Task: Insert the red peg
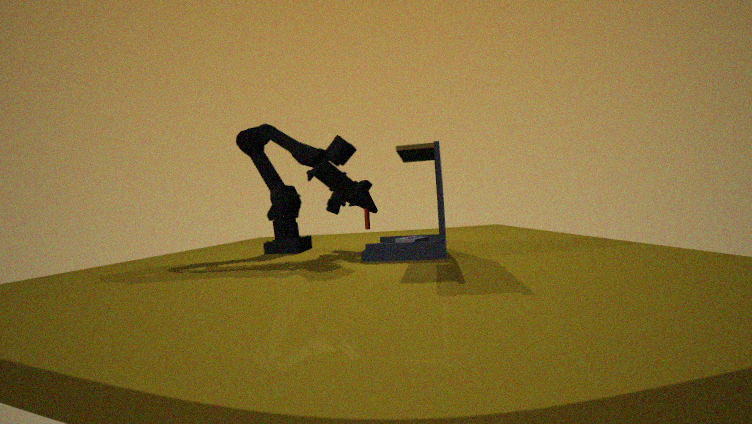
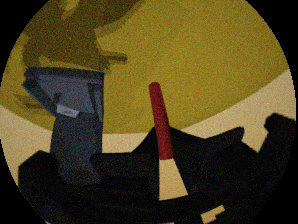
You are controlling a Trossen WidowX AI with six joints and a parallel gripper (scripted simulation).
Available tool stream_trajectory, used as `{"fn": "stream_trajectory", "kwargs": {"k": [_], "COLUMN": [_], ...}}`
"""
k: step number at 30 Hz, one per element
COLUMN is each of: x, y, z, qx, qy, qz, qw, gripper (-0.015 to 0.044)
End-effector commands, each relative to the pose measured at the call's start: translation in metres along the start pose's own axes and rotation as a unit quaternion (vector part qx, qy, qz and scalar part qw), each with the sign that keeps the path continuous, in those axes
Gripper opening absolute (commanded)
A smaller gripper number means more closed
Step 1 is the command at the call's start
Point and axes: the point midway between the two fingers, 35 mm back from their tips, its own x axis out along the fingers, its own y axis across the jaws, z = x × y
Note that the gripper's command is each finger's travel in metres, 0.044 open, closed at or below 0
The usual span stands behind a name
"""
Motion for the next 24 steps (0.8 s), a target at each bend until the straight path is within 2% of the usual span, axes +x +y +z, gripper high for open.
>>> {"fn": "stream_trajectory", "kwargs": {"k": [1,24], "x": [0.0,-0.002], "y": [0.01,0.069], "z": [-0.004,-0.009], "qx": [0.004,0.043], "qy": [0.002,0.002], "qz": [0.008,0.058], "qw": [1.0,0.997], "gripper": [0.0,0.0]}}
